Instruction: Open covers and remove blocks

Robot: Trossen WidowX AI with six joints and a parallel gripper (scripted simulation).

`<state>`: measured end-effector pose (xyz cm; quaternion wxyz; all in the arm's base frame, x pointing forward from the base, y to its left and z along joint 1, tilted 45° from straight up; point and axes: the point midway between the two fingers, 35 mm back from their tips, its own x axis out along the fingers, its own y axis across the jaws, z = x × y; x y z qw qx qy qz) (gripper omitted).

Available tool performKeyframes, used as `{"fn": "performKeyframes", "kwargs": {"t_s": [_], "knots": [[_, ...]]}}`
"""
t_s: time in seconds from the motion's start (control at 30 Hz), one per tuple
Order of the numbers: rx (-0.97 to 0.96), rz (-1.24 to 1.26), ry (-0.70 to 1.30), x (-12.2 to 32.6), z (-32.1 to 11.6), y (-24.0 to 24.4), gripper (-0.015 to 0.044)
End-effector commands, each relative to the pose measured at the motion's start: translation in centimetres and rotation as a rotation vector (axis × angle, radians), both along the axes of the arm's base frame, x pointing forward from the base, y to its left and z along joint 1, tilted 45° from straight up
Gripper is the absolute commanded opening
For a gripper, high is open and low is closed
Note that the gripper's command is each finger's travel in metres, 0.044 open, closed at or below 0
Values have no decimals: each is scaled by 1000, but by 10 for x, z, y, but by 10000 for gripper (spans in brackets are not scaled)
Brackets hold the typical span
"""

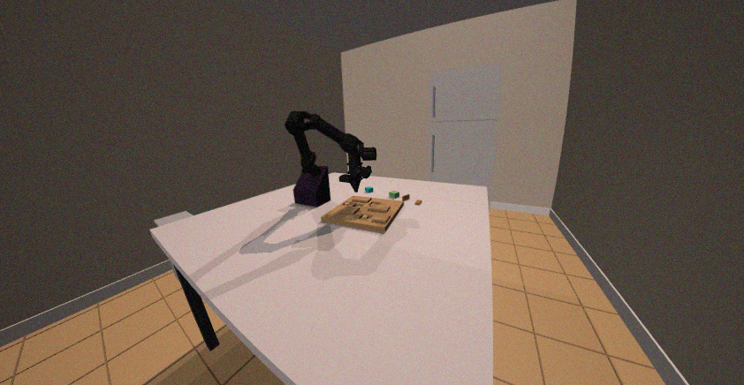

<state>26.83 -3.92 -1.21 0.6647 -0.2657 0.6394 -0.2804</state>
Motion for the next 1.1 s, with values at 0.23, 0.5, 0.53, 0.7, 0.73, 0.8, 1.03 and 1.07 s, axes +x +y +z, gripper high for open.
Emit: {"fn": "performKeyframes", "kwargs": {"t_s": [0.23,0.5,0.53,0.7,0.73,0.8,1.03,1.07], "knots": [[-8,321,321,-59,-3,-5,0],[-9,335,335,-61,-5,-7,0],[-8,335,335,-61,-7,-9,0],[-7,336,335,-60,-22,-22,0],[-7,336,335,-60,-25,-26,0],[-8,336,335,-60,-32,-33,0],[-11,335,336,-60,-40,-41,0],[-11,335,336,-60,-41,-41,0]]}}
